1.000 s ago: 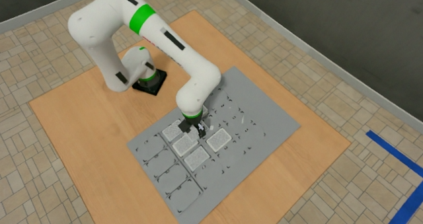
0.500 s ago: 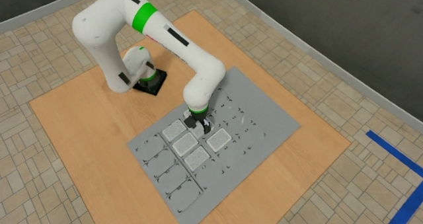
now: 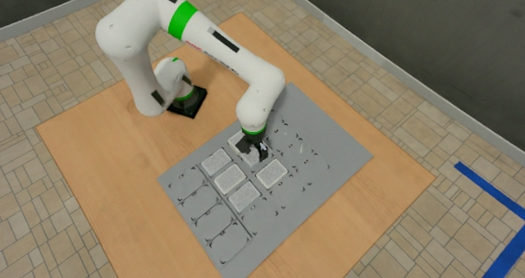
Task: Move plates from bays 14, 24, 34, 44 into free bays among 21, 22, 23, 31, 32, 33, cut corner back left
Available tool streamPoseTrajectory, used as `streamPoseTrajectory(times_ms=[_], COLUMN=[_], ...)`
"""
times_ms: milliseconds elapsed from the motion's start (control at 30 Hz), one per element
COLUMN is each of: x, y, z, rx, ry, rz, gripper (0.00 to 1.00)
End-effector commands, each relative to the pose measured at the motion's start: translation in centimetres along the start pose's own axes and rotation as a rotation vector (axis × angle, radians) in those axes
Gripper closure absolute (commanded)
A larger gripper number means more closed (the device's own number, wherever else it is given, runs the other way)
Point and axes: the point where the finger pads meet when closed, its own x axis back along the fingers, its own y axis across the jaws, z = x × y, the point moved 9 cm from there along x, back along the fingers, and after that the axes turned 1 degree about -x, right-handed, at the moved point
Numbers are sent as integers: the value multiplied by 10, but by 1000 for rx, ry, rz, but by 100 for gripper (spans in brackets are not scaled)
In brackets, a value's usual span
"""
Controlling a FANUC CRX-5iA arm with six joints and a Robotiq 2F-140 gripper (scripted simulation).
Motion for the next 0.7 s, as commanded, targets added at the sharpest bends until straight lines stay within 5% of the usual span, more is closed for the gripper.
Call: streamPoseTrajectory(times_ms=[0,667], x=[1,-11], y=[0,0], z=[-8,-7], rx=[0,0], ry=[0,0], rz=[2,2], gripper=[90,90])
